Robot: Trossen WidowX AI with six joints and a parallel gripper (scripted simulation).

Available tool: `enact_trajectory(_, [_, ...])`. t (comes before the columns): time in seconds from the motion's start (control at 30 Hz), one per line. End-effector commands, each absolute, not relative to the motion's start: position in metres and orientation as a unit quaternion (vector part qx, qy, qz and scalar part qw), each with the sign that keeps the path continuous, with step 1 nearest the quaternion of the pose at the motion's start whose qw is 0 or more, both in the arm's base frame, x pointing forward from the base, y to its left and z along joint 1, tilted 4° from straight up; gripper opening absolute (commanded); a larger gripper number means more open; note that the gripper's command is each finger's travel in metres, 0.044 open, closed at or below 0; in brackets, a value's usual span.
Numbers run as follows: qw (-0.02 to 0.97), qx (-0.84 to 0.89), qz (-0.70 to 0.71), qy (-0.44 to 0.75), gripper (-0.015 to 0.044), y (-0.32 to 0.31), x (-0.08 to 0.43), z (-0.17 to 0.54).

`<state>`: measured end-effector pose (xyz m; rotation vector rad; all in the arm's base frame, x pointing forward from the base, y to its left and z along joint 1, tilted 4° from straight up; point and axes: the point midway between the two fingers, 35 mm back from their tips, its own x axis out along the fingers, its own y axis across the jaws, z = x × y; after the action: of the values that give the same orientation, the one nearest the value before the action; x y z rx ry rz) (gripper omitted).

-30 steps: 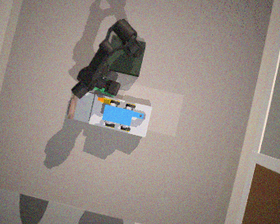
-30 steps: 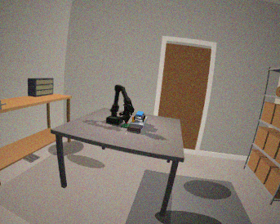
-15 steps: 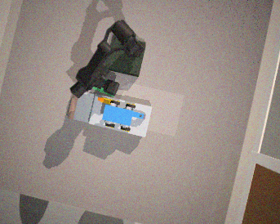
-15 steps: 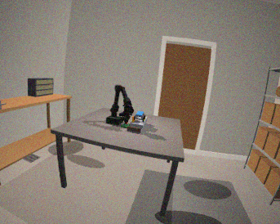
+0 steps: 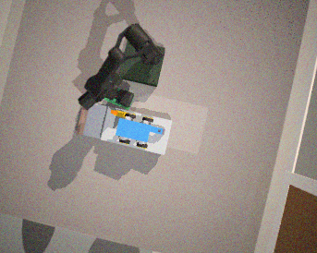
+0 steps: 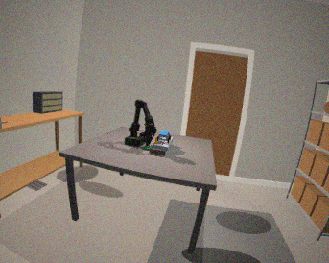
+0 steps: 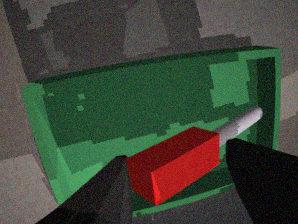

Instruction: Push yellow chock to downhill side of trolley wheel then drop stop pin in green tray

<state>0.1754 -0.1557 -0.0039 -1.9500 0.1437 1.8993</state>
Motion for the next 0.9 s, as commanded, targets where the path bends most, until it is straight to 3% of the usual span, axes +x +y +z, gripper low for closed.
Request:
enact_trajectory(0.0, [0.204,-0.699,0.683,0.050,0.0190,-0.1577,0.1748,-0.0067])
enact_trajectory(0.53, [0.204,-0.699,0.683,0.050,0.0190,-0.1622,0.1734,-0.0124])
enact_trajectory(0.73, [0.206,-0.700,0.682,0.052,0.0340,-0.1612,0.1737,-0.0104])
enact_trajectory(0.87, [0.206,-0.700,0.682,0.052,0.0340,-0.1612,0.1737,-0.0104])
